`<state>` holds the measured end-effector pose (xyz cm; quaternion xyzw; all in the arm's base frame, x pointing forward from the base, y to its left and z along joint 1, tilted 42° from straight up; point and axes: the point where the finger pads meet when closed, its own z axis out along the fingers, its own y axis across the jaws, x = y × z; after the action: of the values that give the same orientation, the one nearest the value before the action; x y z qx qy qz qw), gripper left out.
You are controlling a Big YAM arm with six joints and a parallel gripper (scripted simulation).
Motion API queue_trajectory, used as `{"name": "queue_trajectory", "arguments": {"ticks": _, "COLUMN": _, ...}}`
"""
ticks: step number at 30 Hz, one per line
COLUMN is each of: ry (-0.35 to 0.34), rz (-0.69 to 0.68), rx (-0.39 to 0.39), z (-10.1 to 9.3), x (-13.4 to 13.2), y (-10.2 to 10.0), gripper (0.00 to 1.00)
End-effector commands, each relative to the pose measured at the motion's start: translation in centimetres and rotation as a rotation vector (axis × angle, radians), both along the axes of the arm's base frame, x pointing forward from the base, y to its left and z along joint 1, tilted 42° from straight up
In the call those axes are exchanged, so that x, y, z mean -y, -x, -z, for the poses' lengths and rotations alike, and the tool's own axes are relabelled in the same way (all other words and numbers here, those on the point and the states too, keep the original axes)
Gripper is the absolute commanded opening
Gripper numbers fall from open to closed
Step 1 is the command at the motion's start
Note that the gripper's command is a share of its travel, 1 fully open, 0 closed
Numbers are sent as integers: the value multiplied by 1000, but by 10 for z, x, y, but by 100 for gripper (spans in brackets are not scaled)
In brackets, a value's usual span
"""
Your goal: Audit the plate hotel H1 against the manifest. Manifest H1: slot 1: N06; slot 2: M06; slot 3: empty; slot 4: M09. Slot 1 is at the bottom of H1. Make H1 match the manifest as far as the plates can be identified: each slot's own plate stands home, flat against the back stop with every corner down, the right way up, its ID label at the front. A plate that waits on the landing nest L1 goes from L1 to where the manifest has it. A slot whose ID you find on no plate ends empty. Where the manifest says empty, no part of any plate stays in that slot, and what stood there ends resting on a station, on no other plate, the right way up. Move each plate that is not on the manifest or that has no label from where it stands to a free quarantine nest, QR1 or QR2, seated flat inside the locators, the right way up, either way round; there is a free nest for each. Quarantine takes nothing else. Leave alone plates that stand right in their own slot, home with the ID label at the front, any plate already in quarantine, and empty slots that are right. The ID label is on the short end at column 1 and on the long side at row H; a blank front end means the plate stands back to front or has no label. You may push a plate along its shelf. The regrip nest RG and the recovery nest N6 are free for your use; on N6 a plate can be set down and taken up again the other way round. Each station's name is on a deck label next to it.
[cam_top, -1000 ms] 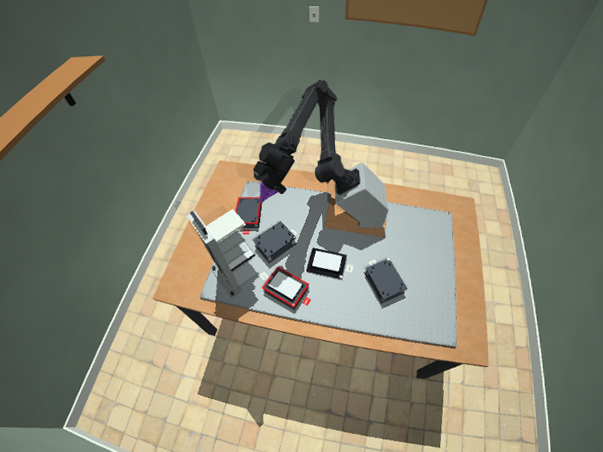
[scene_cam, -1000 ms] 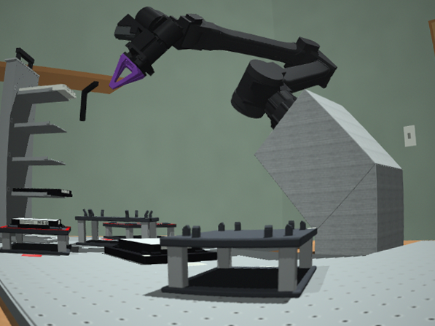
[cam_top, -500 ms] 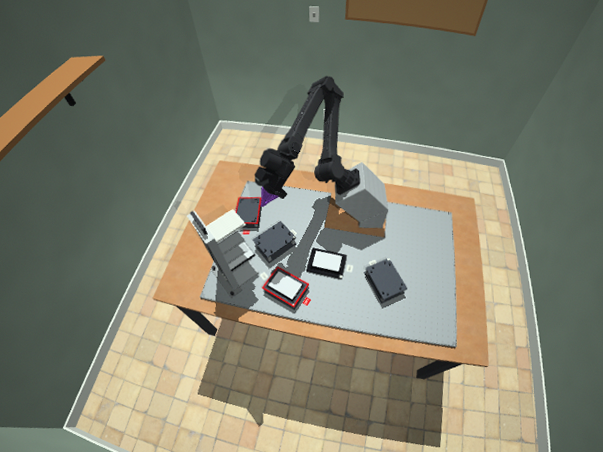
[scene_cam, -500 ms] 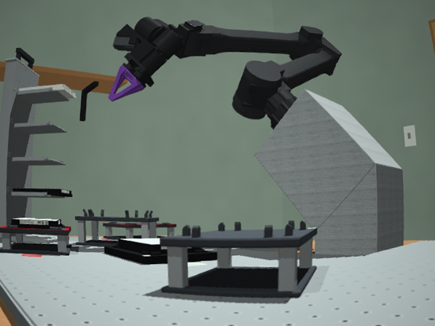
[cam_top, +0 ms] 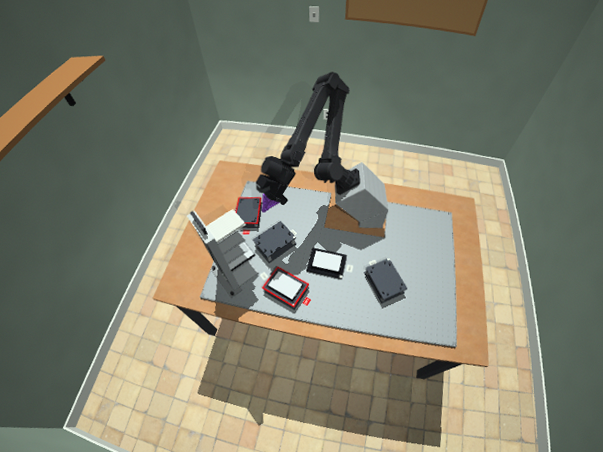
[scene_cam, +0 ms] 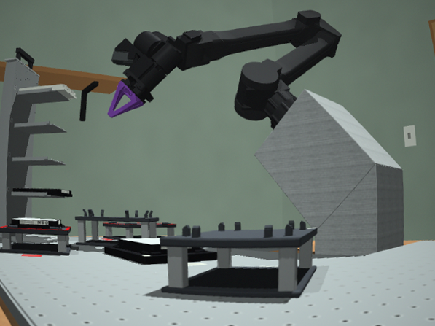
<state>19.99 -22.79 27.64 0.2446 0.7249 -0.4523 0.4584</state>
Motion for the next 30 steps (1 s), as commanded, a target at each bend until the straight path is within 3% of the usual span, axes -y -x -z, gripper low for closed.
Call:
{"name": "queue_trajectory", "arguments": {"ticks": 1, "ry": 18, "rz": -3, "rx": -4, "z": 2, "x": 3, "y": -1, "gripper": 0}}
{"name": "queue_trajectory", "arguments": {"ticks": 17, "ry": 20, "rz": -3, "rx": -6, "z": 28, "x": 26, "y": 0, "gripper": 0}}
{"name": "queue_trajectory", "arguments": {"ticks": 30, "ry": 7, "rz": -16, "rx": 14, "z": 52, "x": -4, "y": -30, "gripper": 0}}
